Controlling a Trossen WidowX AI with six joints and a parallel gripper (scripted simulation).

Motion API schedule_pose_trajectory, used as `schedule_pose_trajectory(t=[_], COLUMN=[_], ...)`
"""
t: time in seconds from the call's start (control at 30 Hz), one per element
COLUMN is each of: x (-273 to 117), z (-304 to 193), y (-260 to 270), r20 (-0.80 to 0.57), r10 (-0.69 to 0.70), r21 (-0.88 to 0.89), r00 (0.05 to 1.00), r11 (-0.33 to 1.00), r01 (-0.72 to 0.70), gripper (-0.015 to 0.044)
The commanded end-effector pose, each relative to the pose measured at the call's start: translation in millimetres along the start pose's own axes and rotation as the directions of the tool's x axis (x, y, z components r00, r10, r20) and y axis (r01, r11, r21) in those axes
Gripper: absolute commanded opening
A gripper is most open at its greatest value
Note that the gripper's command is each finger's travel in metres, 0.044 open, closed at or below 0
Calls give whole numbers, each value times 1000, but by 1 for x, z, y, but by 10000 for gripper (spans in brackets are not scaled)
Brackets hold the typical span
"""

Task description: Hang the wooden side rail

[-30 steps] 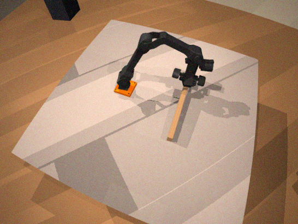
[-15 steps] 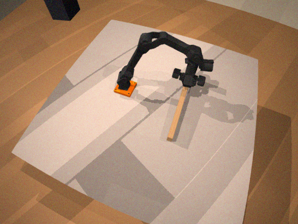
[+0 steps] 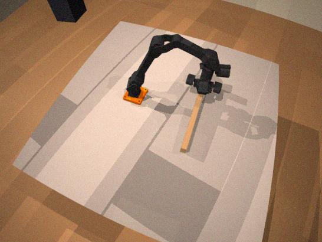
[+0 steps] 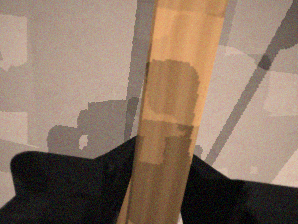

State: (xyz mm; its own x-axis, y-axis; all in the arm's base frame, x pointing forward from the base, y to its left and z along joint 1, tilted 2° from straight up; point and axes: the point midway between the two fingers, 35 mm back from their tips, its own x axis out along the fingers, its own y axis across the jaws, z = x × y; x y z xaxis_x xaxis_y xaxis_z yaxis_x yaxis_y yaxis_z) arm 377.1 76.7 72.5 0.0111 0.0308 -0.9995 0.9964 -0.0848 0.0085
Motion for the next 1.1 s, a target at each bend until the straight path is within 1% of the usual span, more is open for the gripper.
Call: schedule_pose_trajectory(t=[0.0,1.07], x=[0,5], z=[-2,-2], y=[0,0], r20=[-10,-10], r10=[2,2], r21=[1,1], r00=[1000,1000], r11=[1000,1000], r01=[-2,-2], gripper=[0,0])
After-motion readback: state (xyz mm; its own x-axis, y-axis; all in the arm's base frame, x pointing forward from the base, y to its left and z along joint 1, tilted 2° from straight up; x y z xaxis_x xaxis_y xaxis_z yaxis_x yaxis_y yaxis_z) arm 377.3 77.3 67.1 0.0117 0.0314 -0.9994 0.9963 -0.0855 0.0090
